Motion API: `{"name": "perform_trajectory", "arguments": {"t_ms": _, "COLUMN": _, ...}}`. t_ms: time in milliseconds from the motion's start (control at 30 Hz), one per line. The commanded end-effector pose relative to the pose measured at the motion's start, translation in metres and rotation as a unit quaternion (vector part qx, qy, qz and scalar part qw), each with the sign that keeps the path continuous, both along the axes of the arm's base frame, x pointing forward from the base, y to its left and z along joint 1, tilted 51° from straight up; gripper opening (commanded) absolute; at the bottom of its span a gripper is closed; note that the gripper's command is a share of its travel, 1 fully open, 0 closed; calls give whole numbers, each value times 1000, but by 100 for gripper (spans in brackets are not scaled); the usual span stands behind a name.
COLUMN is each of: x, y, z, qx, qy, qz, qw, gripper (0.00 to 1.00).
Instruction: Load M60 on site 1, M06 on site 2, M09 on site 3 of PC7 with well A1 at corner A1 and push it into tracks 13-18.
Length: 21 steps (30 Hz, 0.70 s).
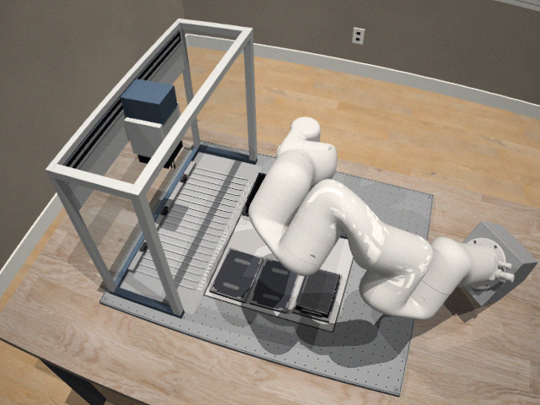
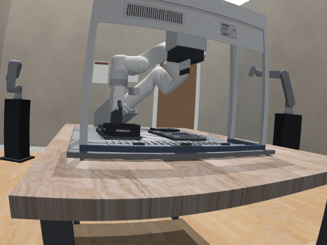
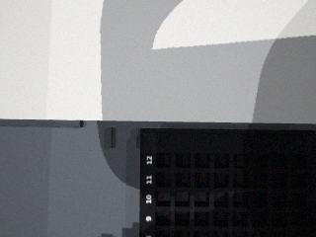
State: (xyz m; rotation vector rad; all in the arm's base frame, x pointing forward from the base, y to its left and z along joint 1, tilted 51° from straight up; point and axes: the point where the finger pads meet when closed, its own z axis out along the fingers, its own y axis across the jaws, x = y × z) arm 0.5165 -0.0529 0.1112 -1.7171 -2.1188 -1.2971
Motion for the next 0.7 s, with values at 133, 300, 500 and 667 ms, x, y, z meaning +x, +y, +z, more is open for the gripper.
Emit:
{"name": "perform_trajectory", "arguments": {"t_ms": 133, "x": -5, "y": -10, "z": 9, "qx": -1, "qy": -1, "qz": -1, "qw": 1000, "gripper": 100}}
{"name": "perform_trajectory", "arguments": {"t_ms": 300, "x": -8, "y": -15, "z": 14, "qx": -1, "qy": -1, "qz": -1, "qw": 1000, "gripper": 100}}
{"name": "perform_trajectory", "arguments": {"t_ms": 500, "x": -12, "y": -22, "z": 21, "qx": -1, "qy": -1, "qz": -1, "qw": 1000, "gripper": 100}}
{"name": "perform_trajectory", "arguments": {"t_ms": 667, "x": -14, "y": -25, "z": 24, "qx": -1, "qy": -1, "qz": -1, "qw": 1000, "gripper": 100}}
